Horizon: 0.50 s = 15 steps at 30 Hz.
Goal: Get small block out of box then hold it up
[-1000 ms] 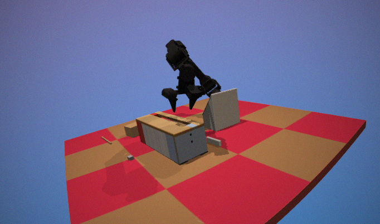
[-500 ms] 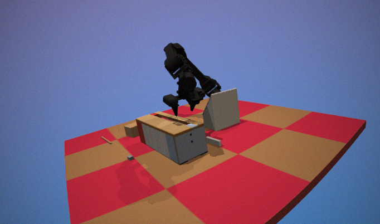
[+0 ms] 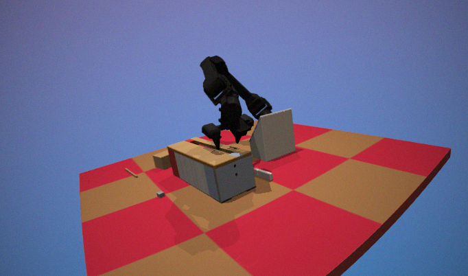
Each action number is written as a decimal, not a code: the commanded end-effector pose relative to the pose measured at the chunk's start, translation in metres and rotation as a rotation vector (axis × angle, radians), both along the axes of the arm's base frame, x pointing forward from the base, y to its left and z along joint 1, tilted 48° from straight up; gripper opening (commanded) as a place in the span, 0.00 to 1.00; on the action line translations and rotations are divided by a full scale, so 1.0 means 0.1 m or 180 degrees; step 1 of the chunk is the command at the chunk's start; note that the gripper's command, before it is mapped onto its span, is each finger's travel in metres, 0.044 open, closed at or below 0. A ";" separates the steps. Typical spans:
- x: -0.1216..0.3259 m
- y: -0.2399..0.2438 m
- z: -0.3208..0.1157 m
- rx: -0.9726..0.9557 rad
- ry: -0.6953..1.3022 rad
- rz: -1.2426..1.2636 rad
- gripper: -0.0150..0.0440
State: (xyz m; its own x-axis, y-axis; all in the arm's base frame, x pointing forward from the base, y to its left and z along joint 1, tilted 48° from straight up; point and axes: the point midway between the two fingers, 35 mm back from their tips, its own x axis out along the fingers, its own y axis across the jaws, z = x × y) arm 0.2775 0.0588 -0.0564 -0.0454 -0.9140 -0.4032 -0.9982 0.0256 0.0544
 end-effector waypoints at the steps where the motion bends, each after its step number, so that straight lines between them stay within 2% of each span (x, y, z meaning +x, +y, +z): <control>1: -0.01 -0.06 -0.04 -0.0013 0.0020 0.0019 0.93; 15: -0.04 -0.23 -0.18 -0.0018 0.0019 0.0018 0.93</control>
State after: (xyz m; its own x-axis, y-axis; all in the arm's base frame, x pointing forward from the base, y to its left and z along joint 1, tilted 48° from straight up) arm 0.2744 0.0399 -0.0715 -0.0453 -0.9145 -0.4020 -0.9982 0.0258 0.0540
